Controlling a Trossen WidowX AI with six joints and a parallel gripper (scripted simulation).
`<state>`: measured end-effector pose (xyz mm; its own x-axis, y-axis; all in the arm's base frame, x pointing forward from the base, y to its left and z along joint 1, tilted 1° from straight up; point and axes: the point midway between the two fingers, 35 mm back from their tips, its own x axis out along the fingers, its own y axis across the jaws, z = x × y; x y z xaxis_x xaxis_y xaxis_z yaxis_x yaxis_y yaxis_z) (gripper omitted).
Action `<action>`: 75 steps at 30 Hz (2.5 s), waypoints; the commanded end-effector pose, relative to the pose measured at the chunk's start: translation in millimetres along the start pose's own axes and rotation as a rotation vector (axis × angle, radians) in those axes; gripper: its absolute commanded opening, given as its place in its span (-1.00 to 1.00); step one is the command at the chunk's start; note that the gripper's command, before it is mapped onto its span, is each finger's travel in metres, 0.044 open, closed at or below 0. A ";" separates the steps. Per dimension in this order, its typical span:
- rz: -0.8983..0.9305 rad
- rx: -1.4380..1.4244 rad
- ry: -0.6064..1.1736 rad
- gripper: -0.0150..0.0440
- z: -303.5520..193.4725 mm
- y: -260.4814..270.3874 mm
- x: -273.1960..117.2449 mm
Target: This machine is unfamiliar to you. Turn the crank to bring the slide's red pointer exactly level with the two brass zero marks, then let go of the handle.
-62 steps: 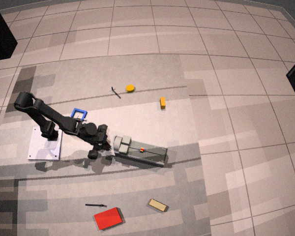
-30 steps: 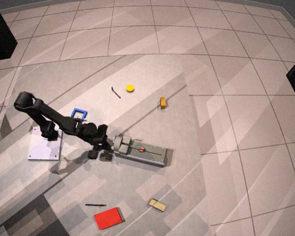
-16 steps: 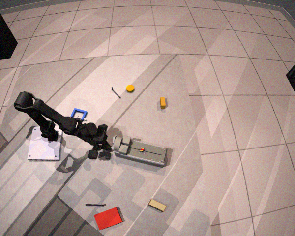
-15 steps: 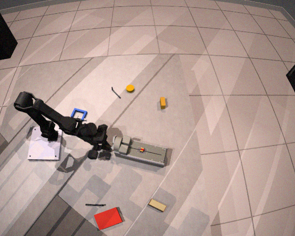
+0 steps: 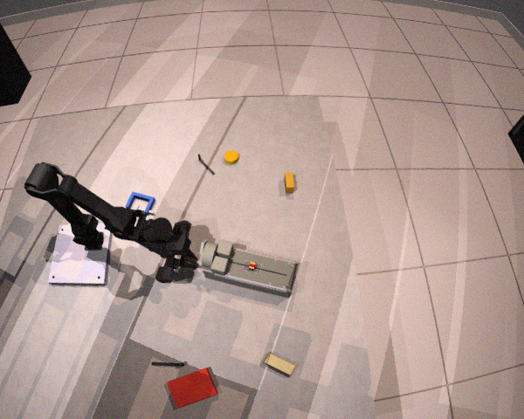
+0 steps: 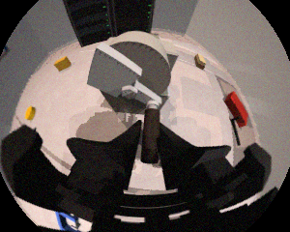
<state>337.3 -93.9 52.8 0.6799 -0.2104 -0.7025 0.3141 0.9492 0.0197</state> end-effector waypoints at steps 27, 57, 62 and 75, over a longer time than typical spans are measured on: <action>0.000 0.000 0.001 1.00 43.3 0.5 -40.5; 0.027 0.031 0.004 1.00 163.6 8.5 -63.9; 0.039 0.044 0.002 1.00 182.7 11.2 -42.8; 0.052 0.056 0.000 1.00 183.1 13.5 3.1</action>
<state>463.5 -125.1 204.0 0.7105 -0.1718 -0.6824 0.3132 0.9456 0.0879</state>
